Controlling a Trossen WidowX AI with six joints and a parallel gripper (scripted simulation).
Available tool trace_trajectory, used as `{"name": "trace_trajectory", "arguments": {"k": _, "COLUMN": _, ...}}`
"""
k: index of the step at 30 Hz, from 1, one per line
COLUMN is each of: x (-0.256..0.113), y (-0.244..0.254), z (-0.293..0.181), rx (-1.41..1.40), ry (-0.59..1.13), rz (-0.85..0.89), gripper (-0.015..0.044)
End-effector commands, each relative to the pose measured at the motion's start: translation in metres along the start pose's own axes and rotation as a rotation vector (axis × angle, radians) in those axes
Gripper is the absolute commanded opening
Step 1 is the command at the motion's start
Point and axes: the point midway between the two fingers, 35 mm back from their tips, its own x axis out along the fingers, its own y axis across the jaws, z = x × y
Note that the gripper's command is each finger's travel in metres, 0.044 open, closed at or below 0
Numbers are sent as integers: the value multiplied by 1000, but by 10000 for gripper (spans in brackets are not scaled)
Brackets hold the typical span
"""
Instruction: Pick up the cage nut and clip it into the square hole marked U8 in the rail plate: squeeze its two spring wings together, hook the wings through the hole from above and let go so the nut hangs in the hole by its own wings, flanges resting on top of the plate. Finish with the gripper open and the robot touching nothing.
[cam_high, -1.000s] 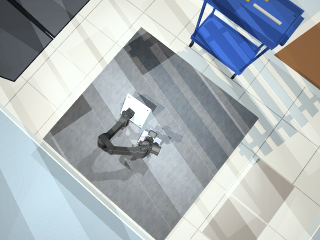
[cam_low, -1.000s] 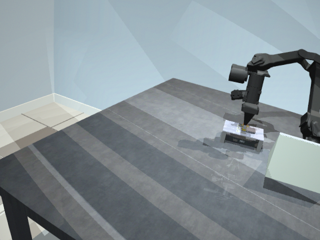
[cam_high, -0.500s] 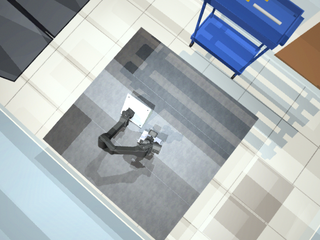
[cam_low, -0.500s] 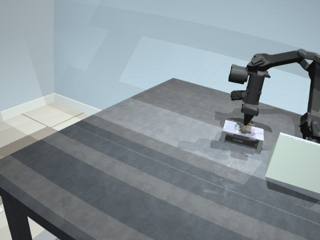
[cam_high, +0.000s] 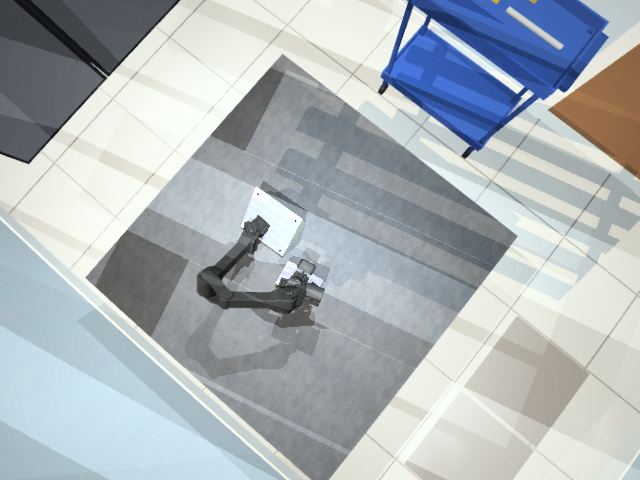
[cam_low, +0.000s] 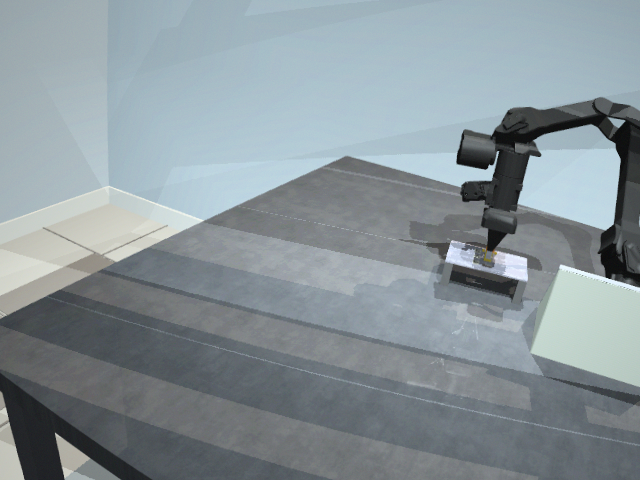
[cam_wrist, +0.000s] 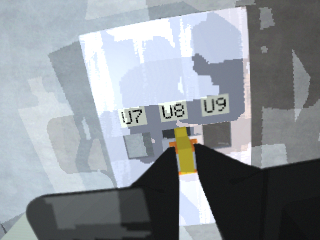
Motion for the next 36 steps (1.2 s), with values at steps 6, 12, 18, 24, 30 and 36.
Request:
{"name": "trace_trajectory", "arguments": {"k": 6, "x": 1, "y": 2, "z": 0, "rx": 0, "ry": 4, "rz": -20, "gripper": 26}}
{"name": "trace_trajectory", "arguments": {"k": 12, "x": 1, "y": 2, "z": 0, "rx": 0, "ry": 4, "rz": -24, "gripper": 26}}
{"name": "trace_trajectory", "arguments": {"k": 18, "x": 2, "y": 4, "z": 0, "rx": 0, "ry": 4, "rz": -26, "gripper": 26}}
{"name": "trace_trajectory", "arguments": {"k": 24, "x": 2, "y": 5, "z": 0, "rx": 0, "ry": 4, "rz": -27, "gripper": 26}}
{"name": "trace_trajectory", "arguments": {"k": 30, "x": 2, "y": 6, "z": 0, "rx": 0, "ry": 4, "rz": -27, "gripper": 26}}
{"name": "trace_trajectory", "arguments": {"k": 36, "x": 2, "y": 7, "z": 0, "rx": 0, "ry": 4, "rz": -26, "gripper": 26}}
